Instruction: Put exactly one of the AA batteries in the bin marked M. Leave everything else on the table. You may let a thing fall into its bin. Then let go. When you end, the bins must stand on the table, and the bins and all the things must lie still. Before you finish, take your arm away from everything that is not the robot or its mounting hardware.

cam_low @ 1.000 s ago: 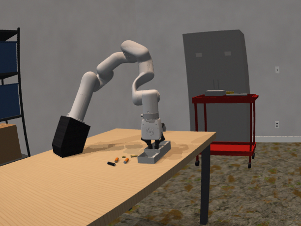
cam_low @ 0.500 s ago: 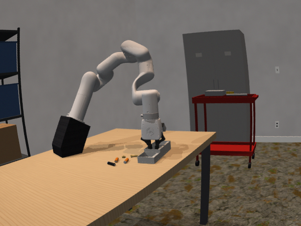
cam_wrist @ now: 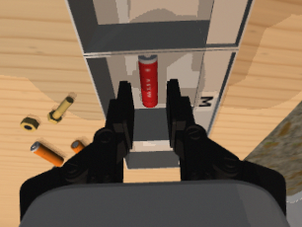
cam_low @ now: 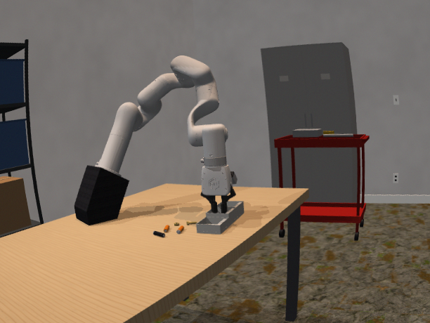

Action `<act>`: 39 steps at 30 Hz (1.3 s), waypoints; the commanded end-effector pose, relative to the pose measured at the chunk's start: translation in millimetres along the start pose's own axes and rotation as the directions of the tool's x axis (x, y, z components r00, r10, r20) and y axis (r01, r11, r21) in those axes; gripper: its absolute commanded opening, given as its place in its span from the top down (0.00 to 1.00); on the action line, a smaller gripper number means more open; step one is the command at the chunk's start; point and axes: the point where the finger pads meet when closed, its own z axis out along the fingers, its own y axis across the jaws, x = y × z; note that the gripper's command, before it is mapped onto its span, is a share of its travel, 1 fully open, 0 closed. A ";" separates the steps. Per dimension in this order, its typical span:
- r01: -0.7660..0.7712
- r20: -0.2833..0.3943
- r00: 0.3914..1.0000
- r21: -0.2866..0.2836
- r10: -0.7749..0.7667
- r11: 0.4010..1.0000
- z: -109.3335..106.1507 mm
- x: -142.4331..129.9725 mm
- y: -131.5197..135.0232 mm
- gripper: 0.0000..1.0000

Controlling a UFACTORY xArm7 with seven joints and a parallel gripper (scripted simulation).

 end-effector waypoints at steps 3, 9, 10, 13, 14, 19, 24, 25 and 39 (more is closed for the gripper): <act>-0.001 0.001 1.000 -0.004 0.001 1.000 -10.1 -0.8 1.4 0.72; -0.001 0.001 1.000 -0.004 0.001 1.000 -21.1 -0.8 1.4 0.72; -0.001 0.001 1.000 -0.004 0.001 1.000 -26.1 -0.8 1.4 0.72; -0.001 0.001 1.000 -0.004 0.001 1.000 -36.1 -0.8 1.4 0.72; -0.001 0.001 1.000 -0.004 0.001 1.000 -36.1 -0.8 1.4 0.72; -0.001 0.001 1.000 -0.004 0.001 1.000 -37.6 -0.7 1.4 0.72; -0.001 0.001 1.000 -0.004 0.001 1.000 -41.6 -0.6 1.3 0.00; -0.001 0.001 1.000 -0.004 0.001 1.000 -45.6 -0.6 1.3 0.00; 0.000 0.001 1.000 -0.004 0.000 1.000 -93.5 -0.5 1.2 0.00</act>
